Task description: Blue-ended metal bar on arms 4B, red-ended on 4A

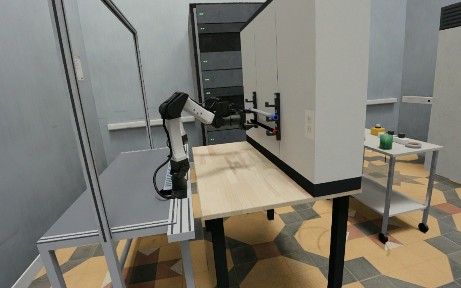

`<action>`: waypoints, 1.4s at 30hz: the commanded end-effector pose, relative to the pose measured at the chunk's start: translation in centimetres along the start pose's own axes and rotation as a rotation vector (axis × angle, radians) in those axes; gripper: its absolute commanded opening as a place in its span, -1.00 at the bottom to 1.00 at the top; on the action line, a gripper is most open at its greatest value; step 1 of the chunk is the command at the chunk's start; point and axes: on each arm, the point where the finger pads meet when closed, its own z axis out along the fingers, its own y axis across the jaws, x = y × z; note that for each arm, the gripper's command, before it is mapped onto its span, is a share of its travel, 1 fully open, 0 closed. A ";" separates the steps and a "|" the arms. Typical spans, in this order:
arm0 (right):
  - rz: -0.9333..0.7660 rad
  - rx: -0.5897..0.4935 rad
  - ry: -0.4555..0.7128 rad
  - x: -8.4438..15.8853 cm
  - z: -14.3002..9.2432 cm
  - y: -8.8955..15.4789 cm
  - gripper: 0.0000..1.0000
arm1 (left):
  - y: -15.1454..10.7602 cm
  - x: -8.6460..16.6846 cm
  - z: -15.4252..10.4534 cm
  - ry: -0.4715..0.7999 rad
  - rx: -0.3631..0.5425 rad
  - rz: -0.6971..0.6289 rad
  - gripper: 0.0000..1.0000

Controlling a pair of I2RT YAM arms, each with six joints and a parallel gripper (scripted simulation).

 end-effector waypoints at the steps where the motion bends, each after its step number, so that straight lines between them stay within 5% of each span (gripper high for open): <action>1: 0.013 0.031 0.012 0.4 -0.6 -1.2 0.45 | 0.0 -0.1 -0.6 -0.001 -0.001 0.003 0.45; 42: 0.013 0.031 0.012 0.4 -1.2 -1.2 0.83 | 0.0 -0.1 -1.2 -0.001 -0.001 0.003 0.83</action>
